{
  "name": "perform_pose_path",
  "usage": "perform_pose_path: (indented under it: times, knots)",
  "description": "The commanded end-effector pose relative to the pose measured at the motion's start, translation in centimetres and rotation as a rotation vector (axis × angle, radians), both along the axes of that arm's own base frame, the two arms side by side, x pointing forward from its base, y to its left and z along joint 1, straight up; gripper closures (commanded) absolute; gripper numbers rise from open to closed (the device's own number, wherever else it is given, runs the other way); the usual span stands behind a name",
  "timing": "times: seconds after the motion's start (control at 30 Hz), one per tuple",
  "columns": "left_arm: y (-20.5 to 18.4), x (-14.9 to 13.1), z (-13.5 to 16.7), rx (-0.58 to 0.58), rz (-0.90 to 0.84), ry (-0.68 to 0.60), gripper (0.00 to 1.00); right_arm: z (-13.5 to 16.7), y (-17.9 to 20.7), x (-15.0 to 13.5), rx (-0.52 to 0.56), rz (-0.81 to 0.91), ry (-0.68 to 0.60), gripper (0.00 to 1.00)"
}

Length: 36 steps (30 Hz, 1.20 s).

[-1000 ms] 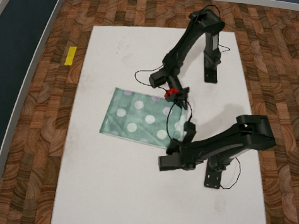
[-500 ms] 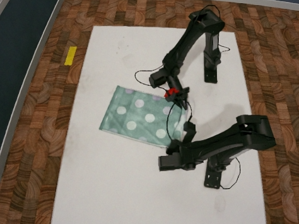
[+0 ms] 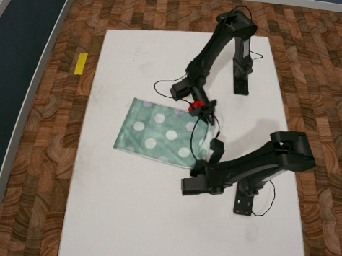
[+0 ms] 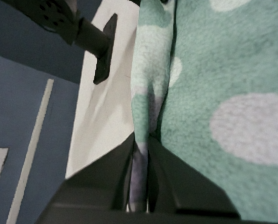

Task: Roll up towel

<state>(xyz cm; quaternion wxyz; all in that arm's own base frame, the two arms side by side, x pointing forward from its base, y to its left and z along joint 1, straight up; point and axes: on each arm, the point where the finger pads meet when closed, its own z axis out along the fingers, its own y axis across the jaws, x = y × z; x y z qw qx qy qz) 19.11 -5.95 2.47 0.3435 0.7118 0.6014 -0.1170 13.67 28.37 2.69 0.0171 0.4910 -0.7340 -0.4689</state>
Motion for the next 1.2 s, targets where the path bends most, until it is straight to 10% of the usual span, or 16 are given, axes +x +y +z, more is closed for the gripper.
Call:
perform_pose_path:
  times: [0.0,0.13,0.7,1.17]
  knots:
    - [-0.4,-0.3,-0.2,-0.029,0.002,0.008,0.86,-0.4,-0.1,0.4,-0.017,-0.001,0.003,0.88]
    - [-0.4,-0.3,-0.2,-0.029,0.002,0.008,0.87,-0.4,-0.1,0.4,-0.017,-0.001,0.003,0.88]
    - [-0.4,-0.3,-0.2,-0.029,0.002,0.008,0.87,0.8,-0.1,0.4,-0.017,-0.001,0.003,0.15]
    - [-0.4,-0.3,0.0,-0.016,0.004,0.15,0.87,3.7,-3.5,2.9,-0.017,-0.001,0.003,0.15]
